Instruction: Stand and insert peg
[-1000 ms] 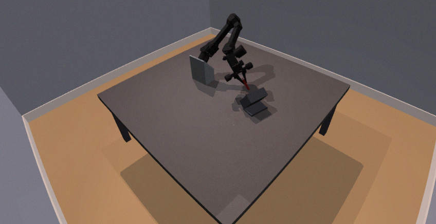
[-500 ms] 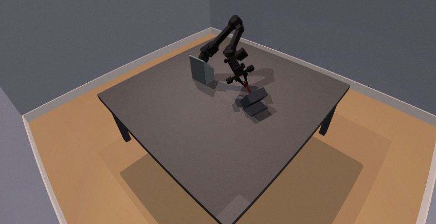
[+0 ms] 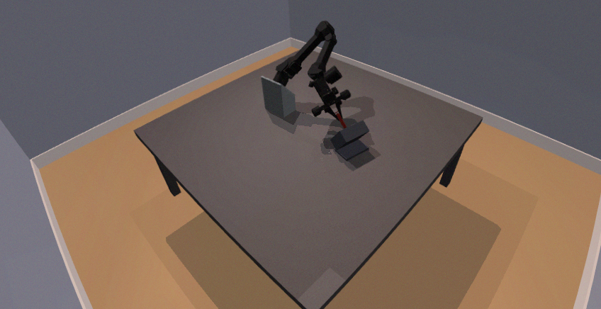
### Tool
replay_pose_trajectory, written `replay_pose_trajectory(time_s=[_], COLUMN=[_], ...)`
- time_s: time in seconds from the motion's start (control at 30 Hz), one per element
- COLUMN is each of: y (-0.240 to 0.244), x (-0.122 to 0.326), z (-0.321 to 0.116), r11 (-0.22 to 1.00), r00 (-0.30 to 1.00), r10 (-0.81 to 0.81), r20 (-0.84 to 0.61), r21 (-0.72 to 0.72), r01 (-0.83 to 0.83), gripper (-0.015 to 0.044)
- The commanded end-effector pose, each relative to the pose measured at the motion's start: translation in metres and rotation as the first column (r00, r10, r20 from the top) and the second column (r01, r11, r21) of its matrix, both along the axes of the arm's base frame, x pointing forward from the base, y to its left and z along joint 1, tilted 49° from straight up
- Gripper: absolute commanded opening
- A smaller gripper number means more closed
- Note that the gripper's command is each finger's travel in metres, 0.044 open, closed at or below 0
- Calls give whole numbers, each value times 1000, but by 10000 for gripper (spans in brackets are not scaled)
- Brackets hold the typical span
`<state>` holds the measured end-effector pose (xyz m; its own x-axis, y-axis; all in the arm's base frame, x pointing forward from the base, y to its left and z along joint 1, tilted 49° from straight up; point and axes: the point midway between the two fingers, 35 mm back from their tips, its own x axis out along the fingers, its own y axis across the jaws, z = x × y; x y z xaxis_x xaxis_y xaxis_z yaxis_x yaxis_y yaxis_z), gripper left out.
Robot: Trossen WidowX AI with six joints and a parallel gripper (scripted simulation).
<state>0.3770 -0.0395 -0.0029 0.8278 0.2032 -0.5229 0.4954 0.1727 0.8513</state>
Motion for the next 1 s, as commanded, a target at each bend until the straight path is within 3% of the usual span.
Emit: replay_pose_trajectory(time_s=[0.0,0.97], y=[0,2], x=[0,14], z=[0,-9], r11=[1000,1000], r00=[1000,1000], r10=[2,2], r20=[-1,0], r21=[0,0], r01=[-2,-2], gripper=[0,0])
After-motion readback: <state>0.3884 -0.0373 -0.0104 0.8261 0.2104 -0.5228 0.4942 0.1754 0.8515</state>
